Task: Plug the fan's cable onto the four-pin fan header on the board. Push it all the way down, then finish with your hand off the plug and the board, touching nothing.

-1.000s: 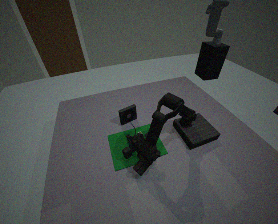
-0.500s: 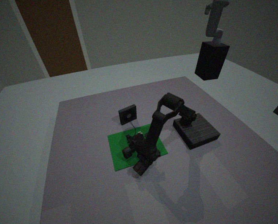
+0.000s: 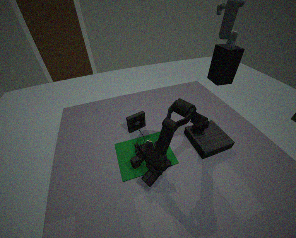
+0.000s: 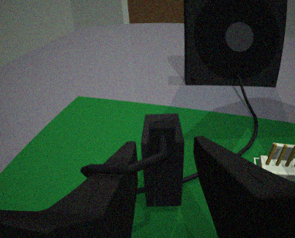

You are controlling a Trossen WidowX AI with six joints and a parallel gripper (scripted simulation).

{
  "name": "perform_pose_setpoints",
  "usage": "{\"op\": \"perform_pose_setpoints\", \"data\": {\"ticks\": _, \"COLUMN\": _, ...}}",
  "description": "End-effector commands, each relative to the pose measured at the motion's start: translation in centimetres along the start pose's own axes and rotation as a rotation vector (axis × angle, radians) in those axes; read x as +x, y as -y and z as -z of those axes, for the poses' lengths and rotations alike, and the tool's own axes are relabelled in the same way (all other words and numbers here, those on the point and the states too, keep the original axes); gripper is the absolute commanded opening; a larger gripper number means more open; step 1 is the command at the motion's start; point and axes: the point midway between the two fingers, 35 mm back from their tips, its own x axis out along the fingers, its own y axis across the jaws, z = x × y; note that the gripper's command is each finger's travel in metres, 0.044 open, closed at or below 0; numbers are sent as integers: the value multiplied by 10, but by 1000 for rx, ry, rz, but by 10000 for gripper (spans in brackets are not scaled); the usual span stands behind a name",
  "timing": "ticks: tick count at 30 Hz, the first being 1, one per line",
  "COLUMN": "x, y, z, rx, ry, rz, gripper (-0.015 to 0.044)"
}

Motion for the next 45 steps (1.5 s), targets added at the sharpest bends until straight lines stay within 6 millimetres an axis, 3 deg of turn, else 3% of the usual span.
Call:
{"op": "perform_pose_setpoints", "data": {"ticks": 1, "x": 0, "y": 0, "z": 0, "rx": 0, "ry": 0, "rz": 0, "gripper": 140}}
{"op": "perform_pose_setpoints", "data": {"ticks": 12, "x": -2, "y": 0, "z": 0, "rx": -1, "ry": -2, "rz": -1, "gripper": 140}}
{"op": "perform_pose_setpoints", "data": {"ticks": 45, "x": -87, "y": -1, "z": -33, "rx": -21, "ry": -32, "rz": -25, "gripper": 140}}
